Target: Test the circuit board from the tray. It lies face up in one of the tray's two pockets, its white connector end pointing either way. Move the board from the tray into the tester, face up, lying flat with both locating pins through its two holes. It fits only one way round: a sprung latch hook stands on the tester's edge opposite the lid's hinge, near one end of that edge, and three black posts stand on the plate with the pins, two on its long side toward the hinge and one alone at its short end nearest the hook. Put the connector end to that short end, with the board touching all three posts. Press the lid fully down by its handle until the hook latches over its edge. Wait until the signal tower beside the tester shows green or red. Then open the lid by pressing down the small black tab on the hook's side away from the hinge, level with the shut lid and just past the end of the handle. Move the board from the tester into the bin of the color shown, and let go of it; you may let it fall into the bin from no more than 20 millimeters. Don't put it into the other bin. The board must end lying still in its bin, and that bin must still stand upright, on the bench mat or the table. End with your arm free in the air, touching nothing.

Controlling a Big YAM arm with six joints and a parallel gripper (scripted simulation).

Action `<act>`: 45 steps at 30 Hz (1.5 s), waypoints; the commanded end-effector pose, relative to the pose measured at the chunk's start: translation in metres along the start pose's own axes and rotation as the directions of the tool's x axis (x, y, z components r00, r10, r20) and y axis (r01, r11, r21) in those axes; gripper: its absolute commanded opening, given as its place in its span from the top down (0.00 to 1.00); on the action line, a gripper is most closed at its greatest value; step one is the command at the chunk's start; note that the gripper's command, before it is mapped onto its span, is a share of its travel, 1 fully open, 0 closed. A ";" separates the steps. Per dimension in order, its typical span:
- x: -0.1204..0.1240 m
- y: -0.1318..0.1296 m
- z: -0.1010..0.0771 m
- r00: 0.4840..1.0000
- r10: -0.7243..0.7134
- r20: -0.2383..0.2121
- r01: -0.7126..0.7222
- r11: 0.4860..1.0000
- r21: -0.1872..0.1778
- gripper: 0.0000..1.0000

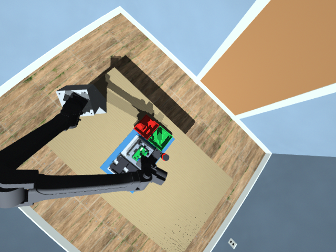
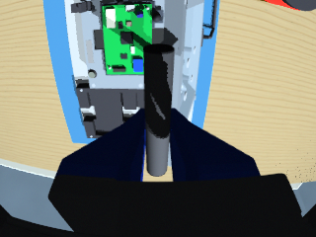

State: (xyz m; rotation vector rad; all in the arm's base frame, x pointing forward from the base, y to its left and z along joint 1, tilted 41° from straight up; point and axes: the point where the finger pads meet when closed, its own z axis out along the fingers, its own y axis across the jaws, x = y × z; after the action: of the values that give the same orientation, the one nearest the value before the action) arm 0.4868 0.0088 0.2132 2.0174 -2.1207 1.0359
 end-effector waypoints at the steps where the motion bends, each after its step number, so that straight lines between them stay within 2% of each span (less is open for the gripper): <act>1: 0.008 -0.048 -0.004 0.999 0.037 -0.007 -0.036 0.997 0.070 1.00; 16: 0.009 -0.078 -0.007 0.999 0.035 -0.004 -0.035 0.997 0.068 1.00; 45: 0.009 -0.102 -0.006 0.999 0.037 -0.001 -0.037 0.997 0.071 1.00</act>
State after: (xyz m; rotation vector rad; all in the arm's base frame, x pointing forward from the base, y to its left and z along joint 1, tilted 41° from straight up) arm 0.5509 0.0152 0.2490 2.0196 -2.1253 1.0866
